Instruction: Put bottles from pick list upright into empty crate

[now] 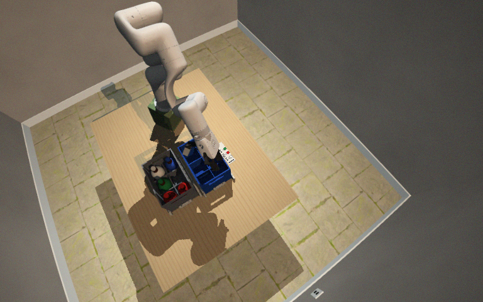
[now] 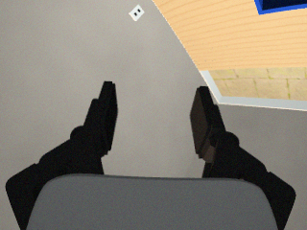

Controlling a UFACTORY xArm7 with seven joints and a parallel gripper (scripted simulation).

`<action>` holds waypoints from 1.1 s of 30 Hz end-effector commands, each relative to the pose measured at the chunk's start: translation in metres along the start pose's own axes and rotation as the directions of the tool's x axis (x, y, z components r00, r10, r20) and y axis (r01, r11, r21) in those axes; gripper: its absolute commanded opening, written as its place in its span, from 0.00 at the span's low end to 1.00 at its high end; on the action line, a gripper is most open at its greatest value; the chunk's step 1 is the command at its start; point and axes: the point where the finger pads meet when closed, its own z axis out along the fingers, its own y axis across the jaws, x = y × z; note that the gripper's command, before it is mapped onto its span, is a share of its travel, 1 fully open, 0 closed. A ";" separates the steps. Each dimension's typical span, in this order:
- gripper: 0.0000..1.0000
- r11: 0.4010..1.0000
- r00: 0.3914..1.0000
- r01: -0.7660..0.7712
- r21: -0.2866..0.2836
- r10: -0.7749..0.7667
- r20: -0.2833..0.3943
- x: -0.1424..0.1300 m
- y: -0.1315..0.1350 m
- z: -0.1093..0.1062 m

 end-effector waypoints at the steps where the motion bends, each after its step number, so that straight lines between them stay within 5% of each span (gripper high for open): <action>1: 0.65 1.000 1.000 -0.003 -0.004 0.003 -0.003 -0.014 0.011 -0.003; 6: 0.65 0.997 1.000 -0.026 -0.073 0.027 0.013 -0.024 0.022 -0.006; 12: 0.65 0.997 1.000 -0.026 -0.074 0.027 0.014 -0.041 0.040 -0.011; 14: 0.65 0.990 0.999 -0.044 -0.137 0.046 0.016 -0.046 0.048 -0.013; 21: 0.65 0.989 0.999 -0.045 -0.141 0.048 0.016 -0.061 0.068 -0.019; 23: 0.65 0.977 0.998 -0.061 -0.204 0.064 0.005 -0.066 0.076 -0.022; 31: 0.65 0.977 0.998 -0.062 -0.206 0.064 0.005 -0.083 0.104 -0.031; 33: 0.65 0.962 0.997 -0.077 -0.264 0.075 -0.018 -0.087 0.113 -0.034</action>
